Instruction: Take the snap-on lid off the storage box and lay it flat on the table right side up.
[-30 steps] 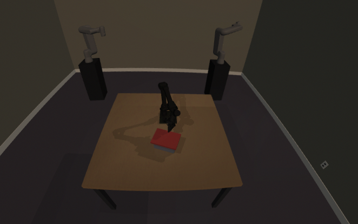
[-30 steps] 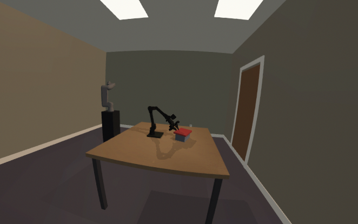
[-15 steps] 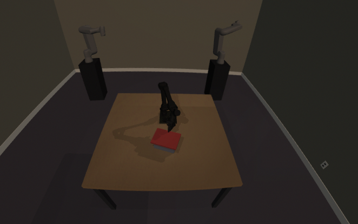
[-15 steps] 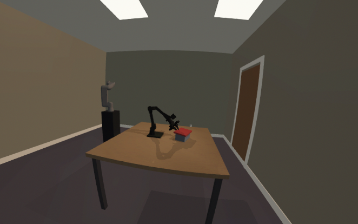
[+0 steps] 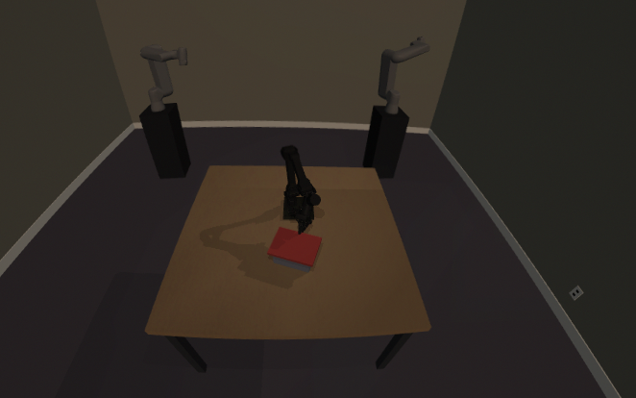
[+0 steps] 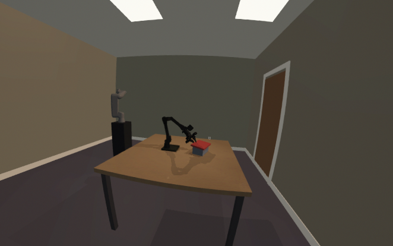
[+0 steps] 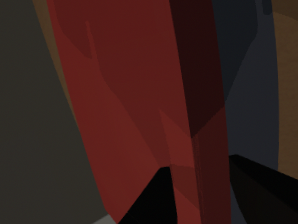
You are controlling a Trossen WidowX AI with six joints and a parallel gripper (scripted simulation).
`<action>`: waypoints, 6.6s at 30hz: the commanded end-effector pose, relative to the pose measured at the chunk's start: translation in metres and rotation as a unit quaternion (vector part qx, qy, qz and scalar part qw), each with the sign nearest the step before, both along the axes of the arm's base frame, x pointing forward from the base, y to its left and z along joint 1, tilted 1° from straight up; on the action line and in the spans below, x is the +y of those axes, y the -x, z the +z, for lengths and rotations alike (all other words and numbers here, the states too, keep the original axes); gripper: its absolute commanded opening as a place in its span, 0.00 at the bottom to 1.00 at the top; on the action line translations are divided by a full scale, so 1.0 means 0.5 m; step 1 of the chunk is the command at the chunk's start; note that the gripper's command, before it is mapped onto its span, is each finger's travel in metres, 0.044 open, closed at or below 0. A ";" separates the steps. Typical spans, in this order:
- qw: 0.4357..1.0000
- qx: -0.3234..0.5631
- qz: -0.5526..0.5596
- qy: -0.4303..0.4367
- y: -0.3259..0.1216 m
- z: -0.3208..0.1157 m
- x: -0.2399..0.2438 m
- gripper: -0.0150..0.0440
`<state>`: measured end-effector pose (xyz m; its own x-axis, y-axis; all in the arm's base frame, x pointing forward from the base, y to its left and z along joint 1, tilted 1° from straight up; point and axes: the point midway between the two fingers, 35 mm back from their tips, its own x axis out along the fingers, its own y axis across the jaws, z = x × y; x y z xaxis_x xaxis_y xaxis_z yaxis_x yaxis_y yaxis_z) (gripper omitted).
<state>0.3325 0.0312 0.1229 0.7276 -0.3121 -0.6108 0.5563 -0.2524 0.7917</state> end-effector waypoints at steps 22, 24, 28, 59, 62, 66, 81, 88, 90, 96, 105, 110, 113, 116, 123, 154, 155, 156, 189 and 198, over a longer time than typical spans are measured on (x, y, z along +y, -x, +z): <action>1.000 0.000 0.000 0.000 -0.004 -0.001 -0.002 0.25; 1.000 0.000 0.000 0.000 -0.004 -0.001 -0.002 0.25; 1.000 0.000 0.000 0.000 -0.004 -0.001 -0.002 0.25; 1.000 0.000 0.000 0.000 -0.009 0.000 -0.004 0.25; 1.000 0.000 0.000 0.000 -0.009 0.000 -0.004 0.25; 1.000 0.000 0.000 0.000 -0.010 0.000 -0.005 0.25; 1.000 0.000 0.000 0.000 -0.012 0.000 -0.005 0.25; 1.000 0.001 0.001 -0.001 -0.011 0.004 -0.007 0.25; 1.000 0.001 0.002 -0.001 -0.011 0.009 -0.007 0.25; 1.000 0.001 0.002 -0.001 -0.012 0.025 -0.007 0.25; 1.000 0.001 0.002 -0.001 -0.016 0.049 -0.009 0.25; 1.000 0.001 0.002 -0.001 -0.019 0.062 -0.011 0.25; 1.000 0.001 0.002 -0.001 -0.021 0.070 -0.012 0.25; 1.000 0.001 0.002 -0.001 -0.024 0.078 -0.013 0.25; 1.000 0.001 0.002 -0.001 -0.031 0.097 -0.017 0.25; 1.000 0.000 0.002 0.000 -0.054 0.179 -0.028 0.25; 1.000 0.000 0.002 0.000 -0.054 0.182 -0.028 0.25; 1.000 0.000 0.002 0.000 -0.054 0.184 -0.028 0.25; 1.000 0.000 0.002 0.000 -0.050 0.270 -0.027 0.25; 1.000 0.000 0.002 0.000 -0.039 0.262 -0.046 0.25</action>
<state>0.3550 0.0139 0.2550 0.7257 -0.3093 -0.6146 0.5604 -0.2525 0.7888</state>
